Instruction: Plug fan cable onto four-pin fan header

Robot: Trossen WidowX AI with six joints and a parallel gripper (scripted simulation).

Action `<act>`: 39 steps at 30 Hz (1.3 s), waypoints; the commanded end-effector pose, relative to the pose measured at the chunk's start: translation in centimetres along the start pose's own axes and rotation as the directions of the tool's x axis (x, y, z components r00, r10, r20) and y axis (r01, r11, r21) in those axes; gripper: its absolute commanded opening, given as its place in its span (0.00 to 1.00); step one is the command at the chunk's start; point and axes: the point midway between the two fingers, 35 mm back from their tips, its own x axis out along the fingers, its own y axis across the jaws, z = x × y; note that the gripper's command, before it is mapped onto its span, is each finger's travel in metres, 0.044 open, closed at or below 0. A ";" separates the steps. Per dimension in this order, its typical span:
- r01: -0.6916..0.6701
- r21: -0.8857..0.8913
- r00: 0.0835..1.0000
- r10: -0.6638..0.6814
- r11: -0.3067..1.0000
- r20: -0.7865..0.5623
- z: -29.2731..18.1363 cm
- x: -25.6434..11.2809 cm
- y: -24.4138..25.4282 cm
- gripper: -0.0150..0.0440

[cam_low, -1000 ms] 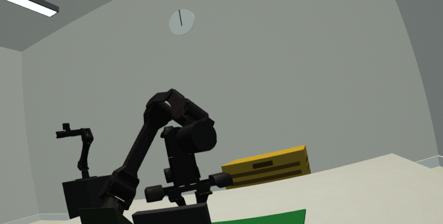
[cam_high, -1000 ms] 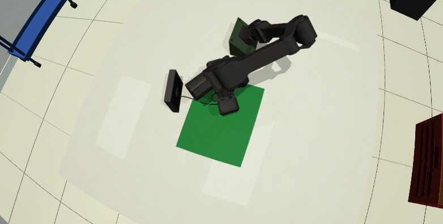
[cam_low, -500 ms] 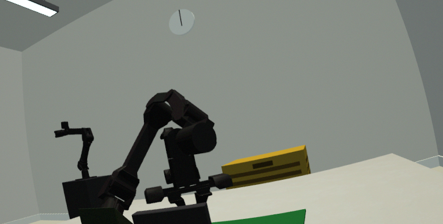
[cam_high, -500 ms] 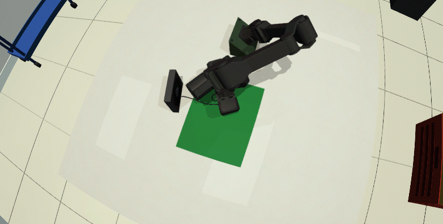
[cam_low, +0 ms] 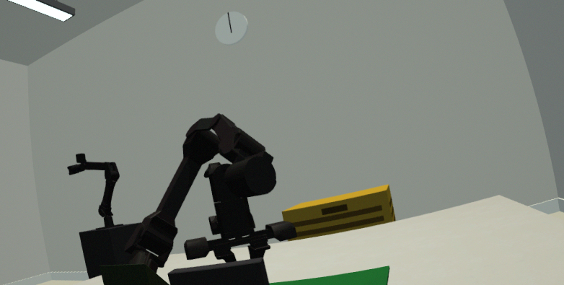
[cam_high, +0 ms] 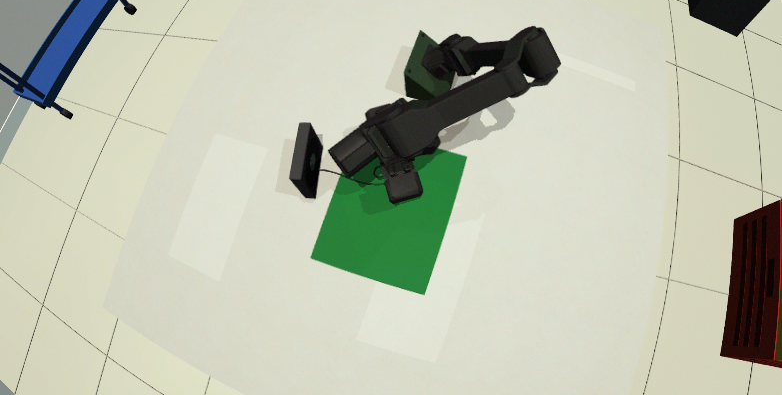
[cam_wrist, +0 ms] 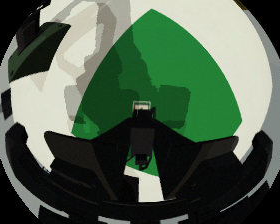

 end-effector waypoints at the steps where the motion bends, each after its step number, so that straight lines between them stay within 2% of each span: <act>1: 0.003 0.005 1.000 -0.003 1.000 0.003 0.0 0.2 0.0 0.25; 39: 0.004 0.005 1.000 -0.004 1.000 0.004 0.1 1.9 0.0 0.25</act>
